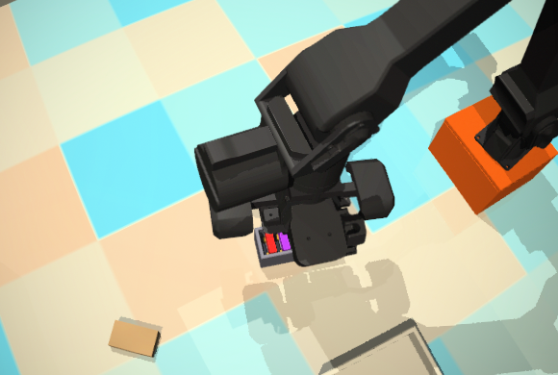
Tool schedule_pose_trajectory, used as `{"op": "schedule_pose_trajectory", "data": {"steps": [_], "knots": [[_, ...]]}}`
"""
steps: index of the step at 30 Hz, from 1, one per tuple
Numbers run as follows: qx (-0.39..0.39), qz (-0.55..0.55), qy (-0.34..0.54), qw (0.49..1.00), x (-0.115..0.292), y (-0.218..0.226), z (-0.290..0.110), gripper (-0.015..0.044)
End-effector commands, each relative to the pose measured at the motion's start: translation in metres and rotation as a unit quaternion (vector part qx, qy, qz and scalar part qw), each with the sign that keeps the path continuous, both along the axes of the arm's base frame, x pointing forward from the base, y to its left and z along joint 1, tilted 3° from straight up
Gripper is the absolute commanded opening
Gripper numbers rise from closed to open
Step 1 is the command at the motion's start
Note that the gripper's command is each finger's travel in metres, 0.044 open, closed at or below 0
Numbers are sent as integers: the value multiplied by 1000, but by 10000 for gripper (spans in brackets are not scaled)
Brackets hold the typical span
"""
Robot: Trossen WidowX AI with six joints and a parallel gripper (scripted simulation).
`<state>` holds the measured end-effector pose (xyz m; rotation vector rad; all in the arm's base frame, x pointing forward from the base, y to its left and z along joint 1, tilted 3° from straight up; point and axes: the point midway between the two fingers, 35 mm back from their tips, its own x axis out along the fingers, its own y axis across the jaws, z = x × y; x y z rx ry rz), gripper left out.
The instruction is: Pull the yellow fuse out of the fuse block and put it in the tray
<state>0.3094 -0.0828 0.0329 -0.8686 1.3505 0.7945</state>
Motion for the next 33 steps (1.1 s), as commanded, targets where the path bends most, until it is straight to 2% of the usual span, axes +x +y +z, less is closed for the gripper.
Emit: {"op": "schedule_pose_trajectory", "data": {"steps": [1,33], "knots": [[-9,24,41,999,-18,1,-10,60],[-9,24,41,999,-14,0,-33,60]]}}
